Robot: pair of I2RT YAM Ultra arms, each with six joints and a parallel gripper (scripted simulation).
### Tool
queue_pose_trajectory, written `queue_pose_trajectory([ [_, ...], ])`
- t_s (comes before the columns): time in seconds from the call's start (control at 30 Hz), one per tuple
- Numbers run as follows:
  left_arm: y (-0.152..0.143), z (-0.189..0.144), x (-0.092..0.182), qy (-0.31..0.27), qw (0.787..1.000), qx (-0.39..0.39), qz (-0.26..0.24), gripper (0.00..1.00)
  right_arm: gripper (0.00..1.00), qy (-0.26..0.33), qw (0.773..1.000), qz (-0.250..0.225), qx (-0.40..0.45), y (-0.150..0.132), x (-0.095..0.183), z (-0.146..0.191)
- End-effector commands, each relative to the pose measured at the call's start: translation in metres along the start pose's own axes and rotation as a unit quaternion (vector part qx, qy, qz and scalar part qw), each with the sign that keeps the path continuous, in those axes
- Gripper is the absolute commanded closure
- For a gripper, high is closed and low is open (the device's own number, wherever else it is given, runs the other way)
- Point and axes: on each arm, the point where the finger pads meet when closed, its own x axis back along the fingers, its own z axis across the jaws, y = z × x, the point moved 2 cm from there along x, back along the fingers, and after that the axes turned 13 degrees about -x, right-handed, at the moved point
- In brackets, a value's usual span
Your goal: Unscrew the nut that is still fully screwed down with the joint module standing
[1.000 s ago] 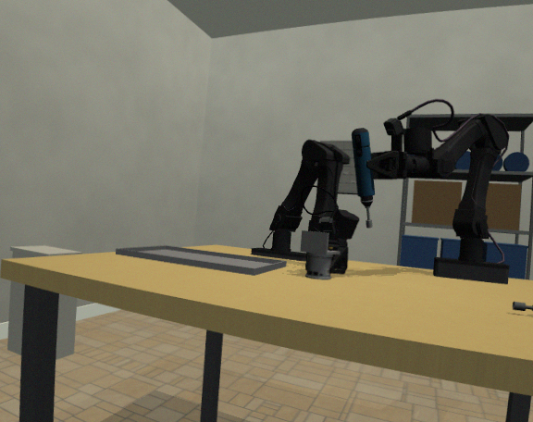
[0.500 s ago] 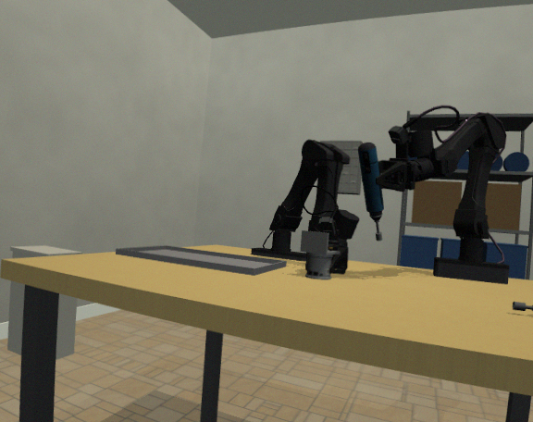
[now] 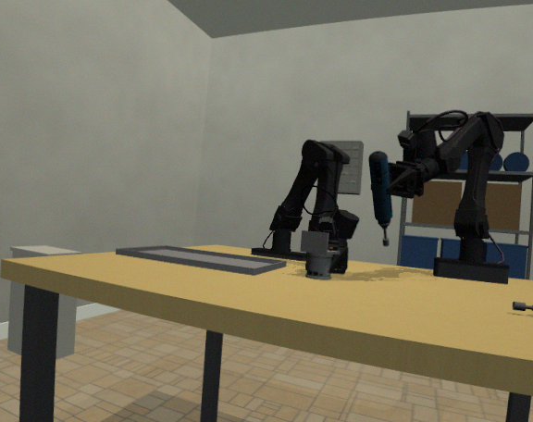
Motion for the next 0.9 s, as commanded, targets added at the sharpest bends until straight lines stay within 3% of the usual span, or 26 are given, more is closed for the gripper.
queue_pose_trajectory([
  [0.0,0.029,0.014,-0.004,0.017,0.999,0.030,-0.026,0.58,0.41,0.000,1.000,0.005,0.001,-0.002,-0.003,0.002],
  [0.2,0.019,0.031,-0.007,0.034,0.997,0.064,0.006,0.58,0.41,0.000,1.000,0.005,0.001,-0.002,-0.003,0.002],
  [0.23,0.034,0.031,0.001,0.033,0.997,0.063,-0.019,0.58,0.41,0.000,1.000,0.005,0.001,-0.002,-0.003,0.002],
  [0.37,0.037,0.024,0.001,0.025,0.998,0.060,-0.025,0.58,0.41,0.000,1.000,0.005,0.001,-0.002,-0.003,0.002],
  [0.57,0.007,0.050,-0.007,0.059,0.993,0.101,0.035,0.58,0.41,0.000,1.000,0.005,0.001,-0.002,-0.003,0.002],
  [0.77,-0.004,0.066,-0.007,0.078,0.985,0.137,0.065,0.58,0.41,0.000,1.000,0.005,0.001,-0.002,-0.003,0.002],
  [0.87,0.015,0.060,-0.001,0.069,0.988,0.132,0.035,0.58,0.41,0.000,1.000,0.005,0.001,-0.002,-0.003,0.002],
])
